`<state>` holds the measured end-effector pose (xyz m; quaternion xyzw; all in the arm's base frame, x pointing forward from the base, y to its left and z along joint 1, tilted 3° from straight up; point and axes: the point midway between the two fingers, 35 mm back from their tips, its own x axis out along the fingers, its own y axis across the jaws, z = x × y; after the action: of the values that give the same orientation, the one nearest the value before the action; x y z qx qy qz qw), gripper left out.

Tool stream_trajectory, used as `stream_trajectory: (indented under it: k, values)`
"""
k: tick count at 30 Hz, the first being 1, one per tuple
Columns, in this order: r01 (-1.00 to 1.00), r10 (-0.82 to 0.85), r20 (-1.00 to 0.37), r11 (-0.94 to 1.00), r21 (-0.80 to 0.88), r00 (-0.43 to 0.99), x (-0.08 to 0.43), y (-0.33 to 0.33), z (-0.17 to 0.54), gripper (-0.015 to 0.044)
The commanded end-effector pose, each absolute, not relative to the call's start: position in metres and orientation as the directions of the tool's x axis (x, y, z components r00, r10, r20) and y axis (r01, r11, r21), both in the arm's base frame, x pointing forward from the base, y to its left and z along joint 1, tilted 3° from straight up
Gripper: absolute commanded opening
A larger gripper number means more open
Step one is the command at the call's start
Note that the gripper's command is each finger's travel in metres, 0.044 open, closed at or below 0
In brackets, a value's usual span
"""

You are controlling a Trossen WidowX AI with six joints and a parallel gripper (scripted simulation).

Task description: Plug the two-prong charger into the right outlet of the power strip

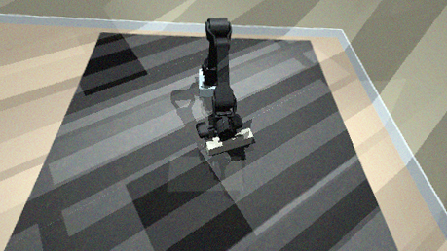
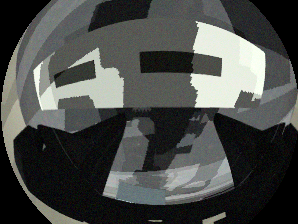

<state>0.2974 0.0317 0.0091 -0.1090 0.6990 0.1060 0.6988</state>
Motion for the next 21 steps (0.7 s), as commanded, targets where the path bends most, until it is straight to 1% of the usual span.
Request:
stream_trajectory:
  k: [1, 21]
  values:
    - [-0.304, -0.003, -1.000, 0.953, -0.003, 0.002, 0.2939, 0.0310, 0.0087, 0.0440]
    - [-0.304, -0.002, -1.000, 0.953, -0.004, 0.007, 0.2876, 0.0288, 0.0084, 0.0440]
